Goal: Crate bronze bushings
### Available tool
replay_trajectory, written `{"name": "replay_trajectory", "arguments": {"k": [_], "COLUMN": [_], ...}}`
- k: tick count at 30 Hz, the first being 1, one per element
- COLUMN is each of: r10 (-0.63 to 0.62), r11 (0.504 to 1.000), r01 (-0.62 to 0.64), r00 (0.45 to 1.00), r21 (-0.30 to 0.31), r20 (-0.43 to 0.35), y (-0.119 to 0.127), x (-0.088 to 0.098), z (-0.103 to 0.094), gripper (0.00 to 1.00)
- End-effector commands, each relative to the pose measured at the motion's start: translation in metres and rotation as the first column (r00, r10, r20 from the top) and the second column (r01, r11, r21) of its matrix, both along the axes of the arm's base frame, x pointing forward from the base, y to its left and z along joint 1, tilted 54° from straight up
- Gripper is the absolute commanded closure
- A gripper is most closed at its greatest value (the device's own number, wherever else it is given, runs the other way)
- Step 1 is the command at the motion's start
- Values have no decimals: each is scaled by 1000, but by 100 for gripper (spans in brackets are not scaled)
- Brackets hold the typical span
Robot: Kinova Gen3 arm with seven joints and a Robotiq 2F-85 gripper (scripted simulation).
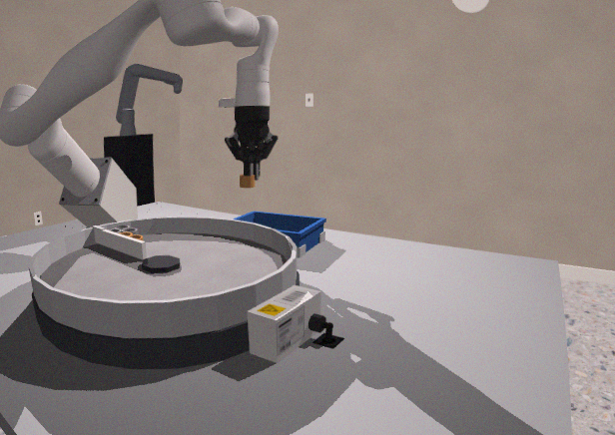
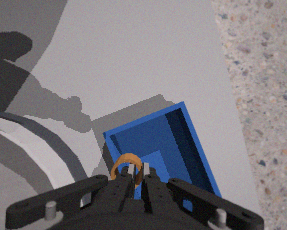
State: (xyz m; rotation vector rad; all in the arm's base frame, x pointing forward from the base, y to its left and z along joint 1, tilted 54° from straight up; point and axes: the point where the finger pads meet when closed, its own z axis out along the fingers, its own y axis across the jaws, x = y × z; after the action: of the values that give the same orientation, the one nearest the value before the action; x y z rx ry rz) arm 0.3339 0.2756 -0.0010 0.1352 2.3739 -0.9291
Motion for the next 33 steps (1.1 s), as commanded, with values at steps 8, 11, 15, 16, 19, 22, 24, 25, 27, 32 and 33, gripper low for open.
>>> {"name": "replay_trajectory", "arguments": {"k": [8,11,15,16,19,22,24,25,27,32,33], "r10": [4,4,4,4,4,5,5,5,5,5,5], "r11": [1000,1000,1000,1000,1000,1000,1000,1000,1000,1000,1000], "r01": [-4,-4,-4,-4,-4,-5,-5,-5,-5,-5,-5], "r00": [1000,1000,1000,1000,1000,1000,1000,1000,1000,1000,1000], "r21": [-1,-1,-1,-1,-1,-2,-2,-2,-2,-2,-2], "r20": [-2,-2,-2,-2,-2,-3,-4,-4,-4,-4,-4], "y": [-14,-14,-14,-14,-14,-22,-28,-28,-28,-28,-28], "x": [9,9,9,9,9,15,19,19,19,19,19], "z": [-15,-15,-15,-15,-15,-23,-29,-29,-29,-29,-29], "gripper": [100,100,100,100,100,100,100,100,100,100,100]}}
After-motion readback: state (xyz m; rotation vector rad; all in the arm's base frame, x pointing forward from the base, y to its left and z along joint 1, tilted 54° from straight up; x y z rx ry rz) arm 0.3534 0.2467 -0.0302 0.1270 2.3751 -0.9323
